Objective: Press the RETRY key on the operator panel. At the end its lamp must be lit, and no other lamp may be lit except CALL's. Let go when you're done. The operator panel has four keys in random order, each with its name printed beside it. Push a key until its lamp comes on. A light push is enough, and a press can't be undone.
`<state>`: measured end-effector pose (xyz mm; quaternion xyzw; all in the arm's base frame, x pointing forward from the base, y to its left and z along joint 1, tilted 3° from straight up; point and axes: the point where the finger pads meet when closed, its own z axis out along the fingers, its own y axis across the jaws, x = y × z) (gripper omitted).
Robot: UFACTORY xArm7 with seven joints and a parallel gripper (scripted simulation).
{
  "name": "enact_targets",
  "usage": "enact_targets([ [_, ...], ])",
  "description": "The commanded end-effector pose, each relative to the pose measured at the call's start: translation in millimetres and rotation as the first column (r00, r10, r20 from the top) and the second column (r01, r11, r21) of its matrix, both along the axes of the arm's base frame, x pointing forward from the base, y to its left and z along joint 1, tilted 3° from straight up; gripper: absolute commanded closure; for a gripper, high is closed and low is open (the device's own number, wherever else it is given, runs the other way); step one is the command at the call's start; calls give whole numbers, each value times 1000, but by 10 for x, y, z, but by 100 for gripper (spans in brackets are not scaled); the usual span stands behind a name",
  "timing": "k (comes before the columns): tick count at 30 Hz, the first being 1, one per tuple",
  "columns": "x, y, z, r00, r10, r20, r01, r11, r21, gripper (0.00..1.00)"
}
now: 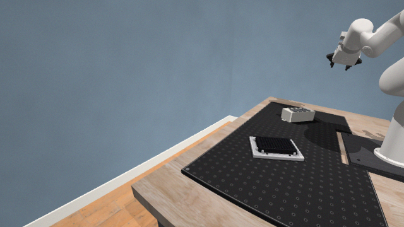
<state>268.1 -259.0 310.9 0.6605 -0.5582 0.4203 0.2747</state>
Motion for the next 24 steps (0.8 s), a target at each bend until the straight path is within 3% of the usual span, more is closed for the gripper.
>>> enact_targets([
  [1, 169, 107, -19, 998, 58, -9, -57, 997, 58, 100],
  [5, 280, 193, -69, 992, 124, -29, -119, 984, 130, 100],
  [8, 336, 235, -95, 991, 132, -31, -127, 982, 139, 100],
  [11, 439, 323, -156, 979, 199, -51, -184, 960, 211, 100],
  [14, 474, 352, -178, 977, 208, -54, -191, 956, 220, 100],
  [24, 736, 609, -406, 928, 360, -102, -298, 877, 378, 100],
])
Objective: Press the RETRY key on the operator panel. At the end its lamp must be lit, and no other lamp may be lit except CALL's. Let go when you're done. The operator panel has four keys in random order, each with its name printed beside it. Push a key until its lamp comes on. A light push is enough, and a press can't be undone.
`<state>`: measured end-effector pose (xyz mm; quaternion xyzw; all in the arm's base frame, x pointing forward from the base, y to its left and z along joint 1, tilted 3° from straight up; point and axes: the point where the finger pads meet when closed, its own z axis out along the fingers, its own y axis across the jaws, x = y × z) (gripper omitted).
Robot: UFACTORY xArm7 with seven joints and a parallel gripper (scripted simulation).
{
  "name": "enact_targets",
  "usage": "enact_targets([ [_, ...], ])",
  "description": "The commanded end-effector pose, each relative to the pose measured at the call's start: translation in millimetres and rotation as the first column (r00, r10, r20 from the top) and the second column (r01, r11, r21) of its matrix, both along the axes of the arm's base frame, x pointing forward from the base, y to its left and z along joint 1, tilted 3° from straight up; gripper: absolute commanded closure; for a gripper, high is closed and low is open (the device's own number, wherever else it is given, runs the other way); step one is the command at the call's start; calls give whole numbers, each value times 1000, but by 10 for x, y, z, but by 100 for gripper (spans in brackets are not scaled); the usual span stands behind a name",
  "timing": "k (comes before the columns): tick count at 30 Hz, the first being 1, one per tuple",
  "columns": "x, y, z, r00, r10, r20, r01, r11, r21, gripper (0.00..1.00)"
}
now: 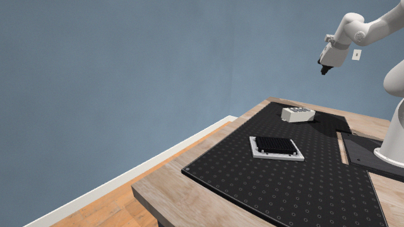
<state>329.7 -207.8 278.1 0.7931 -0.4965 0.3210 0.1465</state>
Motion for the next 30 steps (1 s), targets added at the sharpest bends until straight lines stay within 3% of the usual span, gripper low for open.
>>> enact_targets([
  [1, 129, 106, -87, 997, 62, -34, -60, 996, 62, 100],
  [17, 380, 447, -490, 942, 288, -173, -237, 935, 264, 100],
  [23, 418, 517, -584, 927, 321, -193, -258, 921, 292, 100],
  [30, 494, 697, -846, 857, 443, -264, -324, 860, 394, 100],
])
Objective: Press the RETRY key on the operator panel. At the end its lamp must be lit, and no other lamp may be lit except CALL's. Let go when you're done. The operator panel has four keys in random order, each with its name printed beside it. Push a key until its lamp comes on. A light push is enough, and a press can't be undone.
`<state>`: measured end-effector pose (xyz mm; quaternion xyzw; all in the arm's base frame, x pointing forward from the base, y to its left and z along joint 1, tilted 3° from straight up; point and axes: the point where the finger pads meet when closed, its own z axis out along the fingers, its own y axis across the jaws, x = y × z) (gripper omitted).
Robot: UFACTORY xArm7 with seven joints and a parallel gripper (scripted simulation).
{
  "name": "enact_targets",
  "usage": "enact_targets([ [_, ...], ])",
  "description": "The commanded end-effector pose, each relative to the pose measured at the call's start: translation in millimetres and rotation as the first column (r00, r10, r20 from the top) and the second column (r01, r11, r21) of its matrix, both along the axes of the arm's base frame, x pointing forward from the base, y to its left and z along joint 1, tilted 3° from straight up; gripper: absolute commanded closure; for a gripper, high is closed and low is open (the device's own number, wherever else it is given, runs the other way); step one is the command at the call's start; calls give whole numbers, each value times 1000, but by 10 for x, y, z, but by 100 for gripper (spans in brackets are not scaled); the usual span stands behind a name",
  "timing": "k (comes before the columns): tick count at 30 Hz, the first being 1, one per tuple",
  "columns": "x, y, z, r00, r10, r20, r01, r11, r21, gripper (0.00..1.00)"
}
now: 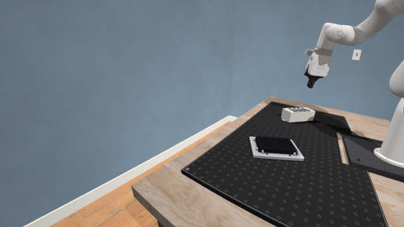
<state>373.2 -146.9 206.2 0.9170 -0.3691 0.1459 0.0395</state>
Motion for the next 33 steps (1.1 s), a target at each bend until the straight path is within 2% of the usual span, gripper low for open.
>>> enact_targets([
  [1, 68, 115, -167, 995, 78, -69, -74, 996, 51, 100],
  [3, 72, 130, -190, 995, 78, -69, -74, 996, 51, 100],
  [6, 89, 209, -317, 981, 146, -131, -134, 987, 94, 100],
  [10, 97, 249, -381, 978, 154, -138, -141, 985, 99, 100],
  [14, 105, 350, -555, 951, 230, -206, -203, 968, 145, 100],
  [20, 106, 361, -574, 951, 230, -206, -203, 968, 145, 100],
  [33, 113, 356, -757, 951, 230, -206, -203, 968, 145, 100],
])
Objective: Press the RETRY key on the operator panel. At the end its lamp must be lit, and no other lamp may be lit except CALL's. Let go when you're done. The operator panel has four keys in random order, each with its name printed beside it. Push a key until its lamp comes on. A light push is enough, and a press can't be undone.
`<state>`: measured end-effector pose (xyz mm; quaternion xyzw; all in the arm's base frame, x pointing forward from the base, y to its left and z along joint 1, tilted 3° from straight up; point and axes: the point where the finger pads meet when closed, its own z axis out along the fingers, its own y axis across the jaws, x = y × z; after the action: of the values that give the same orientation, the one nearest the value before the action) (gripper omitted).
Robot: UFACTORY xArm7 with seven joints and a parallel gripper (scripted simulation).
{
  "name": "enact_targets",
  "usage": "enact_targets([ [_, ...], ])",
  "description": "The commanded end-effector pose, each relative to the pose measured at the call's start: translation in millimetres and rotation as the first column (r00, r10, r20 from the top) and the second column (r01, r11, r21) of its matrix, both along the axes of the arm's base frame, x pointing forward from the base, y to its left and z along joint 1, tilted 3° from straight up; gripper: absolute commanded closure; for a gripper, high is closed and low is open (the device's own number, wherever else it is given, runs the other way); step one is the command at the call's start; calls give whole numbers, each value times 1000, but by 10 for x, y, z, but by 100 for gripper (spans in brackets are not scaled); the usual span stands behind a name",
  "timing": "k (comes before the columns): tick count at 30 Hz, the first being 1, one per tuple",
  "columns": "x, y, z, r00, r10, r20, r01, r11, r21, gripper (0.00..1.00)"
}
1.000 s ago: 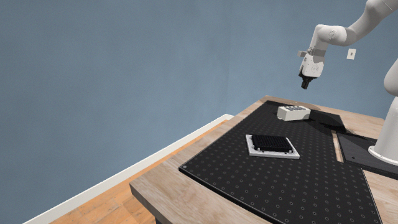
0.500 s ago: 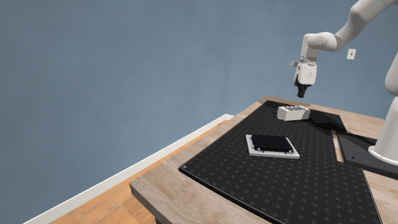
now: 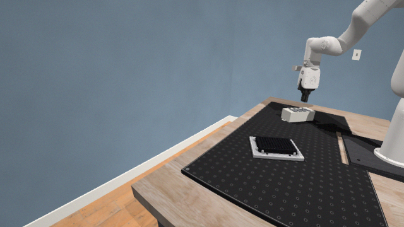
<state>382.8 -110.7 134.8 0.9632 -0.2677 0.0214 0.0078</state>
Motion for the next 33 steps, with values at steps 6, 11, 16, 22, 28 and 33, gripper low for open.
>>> enact_targets([
  [6, 21, -9, -144, 1000, 0, 4, 0, 1000, -2, 100],
  [11, 22, -9, -160, 1000, 0, 4, 0, 1000, -2, 100],
  [16, 22, -9, -160, 1000, 0, 4, 0, 1000, -2, 100],
  [22, 22, -9, -160, 1000, 0, 4, 0, 1000, -2, 100],
  [28, 23, -10, -160, 1000, 0, 4, 0, 1000, -2, 100],
  [33, 23, -10, -160, 1000, 0, 4, 0, 1000, -2, 100],
])
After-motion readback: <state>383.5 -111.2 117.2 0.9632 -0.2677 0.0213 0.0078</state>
